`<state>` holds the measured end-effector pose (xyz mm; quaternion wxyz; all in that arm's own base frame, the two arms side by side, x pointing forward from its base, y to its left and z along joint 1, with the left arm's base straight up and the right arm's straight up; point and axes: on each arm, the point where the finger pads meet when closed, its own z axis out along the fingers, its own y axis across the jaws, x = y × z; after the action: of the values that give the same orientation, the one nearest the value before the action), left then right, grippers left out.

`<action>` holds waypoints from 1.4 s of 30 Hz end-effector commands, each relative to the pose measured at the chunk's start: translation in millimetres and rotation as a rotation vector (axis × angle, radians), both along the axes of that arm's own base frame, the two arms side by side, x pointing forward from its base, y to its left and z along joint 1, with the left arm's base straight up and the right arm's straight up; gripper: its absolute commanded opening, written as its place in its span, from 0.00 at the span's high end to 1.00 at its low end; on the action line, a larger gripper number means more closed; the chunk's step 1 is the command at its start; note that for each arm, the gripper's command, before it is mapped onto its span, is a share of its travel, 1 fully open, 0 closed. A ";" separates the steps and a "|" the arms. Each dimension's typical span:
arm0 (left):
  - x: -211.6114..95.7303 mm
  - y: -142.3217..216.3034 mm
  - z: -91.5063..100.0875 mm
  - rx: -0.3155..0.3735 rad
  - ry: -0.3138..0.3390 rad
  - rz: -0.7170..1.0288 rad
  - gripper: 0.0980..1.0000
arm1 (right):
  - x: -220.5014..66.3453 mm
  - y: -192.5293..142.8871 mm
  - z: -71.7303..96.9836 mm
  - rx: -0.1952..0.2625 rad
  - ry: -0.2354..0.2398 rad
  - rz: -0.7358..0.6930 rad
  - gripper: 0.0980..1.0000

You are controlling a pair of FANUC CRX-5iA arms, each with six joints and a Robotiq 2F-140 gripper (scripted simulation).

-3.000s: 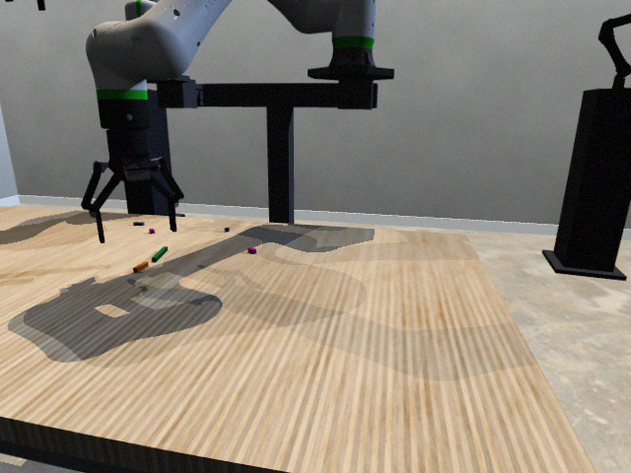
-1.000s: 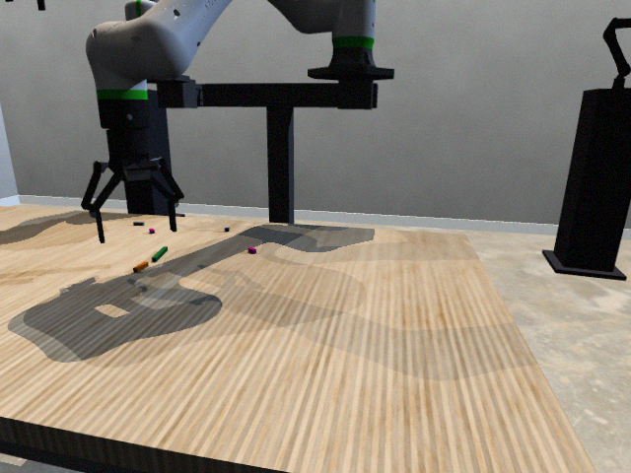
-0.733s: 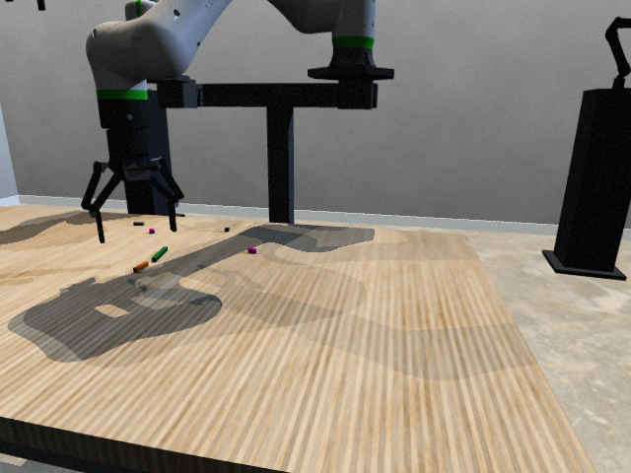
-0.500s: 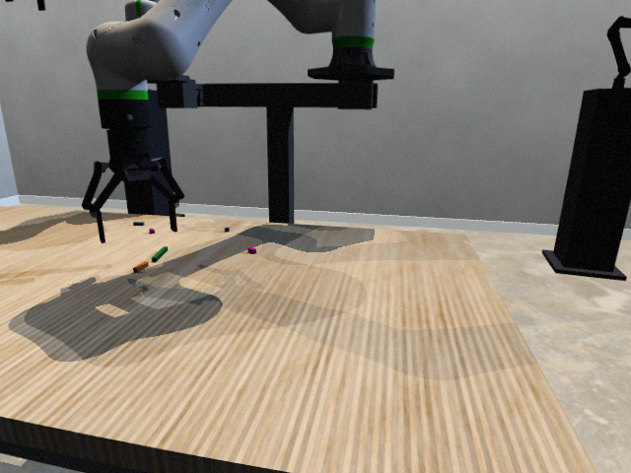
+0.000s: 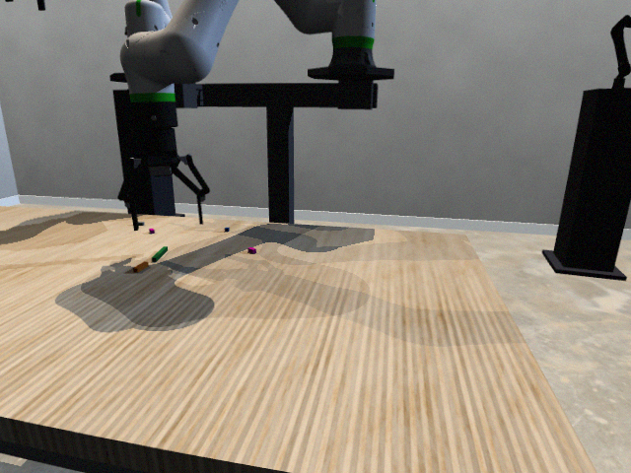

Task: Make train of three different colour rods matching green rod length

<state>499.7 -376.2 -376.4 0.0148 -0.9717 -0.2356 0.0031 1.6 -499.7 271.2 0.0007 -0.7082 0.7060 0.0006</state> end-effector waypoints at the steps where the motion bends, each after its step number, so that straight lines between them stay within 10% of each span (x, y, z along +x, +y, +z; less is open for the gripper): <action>1: -39.4 9.5 4.3 -0.027 -0.013 -0.119 0.00 | -0.1 -0.3 0.8 -0.002 0.000 0.000 0.00; 28: -195.4 63.1 28.8 -0.029 -0.007 -0.529 0.00 | -0.1 -0.3 0.8 -0.002 0.000 0.000 0.00; 29: -195.4 63.1 28.8 -0.029 -0.007 -0.529 0.85 | -0.1 -0.3 0.8 -0.002 0.000 0.000 0.00; 42: -195.4 63.1 28.8 -0.029 -0.007 -0.529 0.85 | -0.1 -0.3 0.8 -0.002 0.000 0.000 0.00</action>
<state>303.7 -312.6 -348.2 0.0011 -0.9996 0.0268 -0.0002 1.6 -499.7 271.2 0.0007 -0.7082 0.7060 0.0006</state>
